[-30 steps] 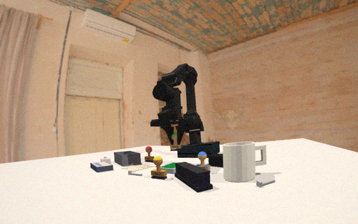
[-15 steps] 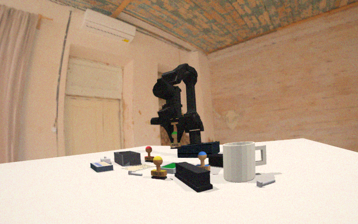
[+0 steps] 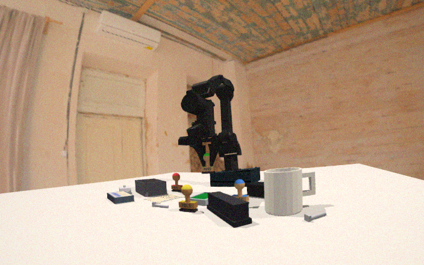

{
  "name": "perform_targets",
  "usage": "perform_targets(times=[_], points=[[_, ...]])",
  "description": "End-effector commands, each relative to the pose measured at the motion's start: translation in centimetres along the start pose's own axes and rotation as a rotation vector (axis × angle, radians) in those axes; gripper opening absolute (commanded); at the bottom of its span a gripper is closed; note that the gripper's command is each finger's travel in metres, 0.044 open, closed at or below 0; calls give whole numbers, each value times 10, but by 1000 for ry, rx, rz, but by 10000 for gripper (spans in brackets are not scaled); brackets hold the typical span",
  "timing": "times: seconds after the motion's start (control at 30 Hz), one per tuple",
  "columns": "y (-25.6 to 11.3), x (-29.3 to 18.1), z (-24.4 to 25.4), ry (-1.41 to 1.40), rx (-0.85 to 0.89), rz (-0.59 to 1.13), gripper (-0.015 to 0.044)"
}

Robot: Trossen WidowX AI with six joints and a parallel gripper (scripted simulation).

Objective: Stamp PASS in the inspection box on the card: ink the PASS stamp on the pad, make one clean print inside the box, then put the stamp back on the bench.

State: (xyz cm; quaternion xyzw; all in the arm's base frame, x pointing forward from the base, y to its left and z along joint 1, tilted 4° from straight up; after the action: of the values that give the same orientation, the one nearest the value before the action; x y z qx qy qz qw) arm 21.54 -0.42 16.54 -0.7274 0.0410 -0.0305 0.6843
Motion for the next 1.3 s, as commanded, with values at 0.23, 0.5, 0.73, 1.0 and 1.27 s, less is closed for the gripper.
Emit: perform_targets(times=[0.23, 0.5, 0.73, 1.0, 1.27], points=[[-5, 42, 15, 2, -2, -5, 0], [-5, 75, 30, 2, -1, -9, 0], [-3, 85, 35, 2, -1, -10, 0], [2, 85, 35, 2, -1, -10, 0], [7, 86, 35, 2, -1, -10, 0]])
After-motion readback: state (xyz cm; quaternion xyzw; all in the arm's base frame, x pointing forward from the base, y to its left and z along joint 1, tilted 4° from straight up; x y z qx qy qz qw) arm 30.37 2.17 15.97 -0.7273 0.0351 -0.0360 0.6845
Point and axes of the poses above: the point midway between the two fingers, 35 mm back from their tips, its own y axis out along the fingers, its own z axis across the jaws, x = y × z, the point moved 10 cm from there along -y, back along the fingers, and after that the axes turned 3 degrees about y, right-handed, at the moved point
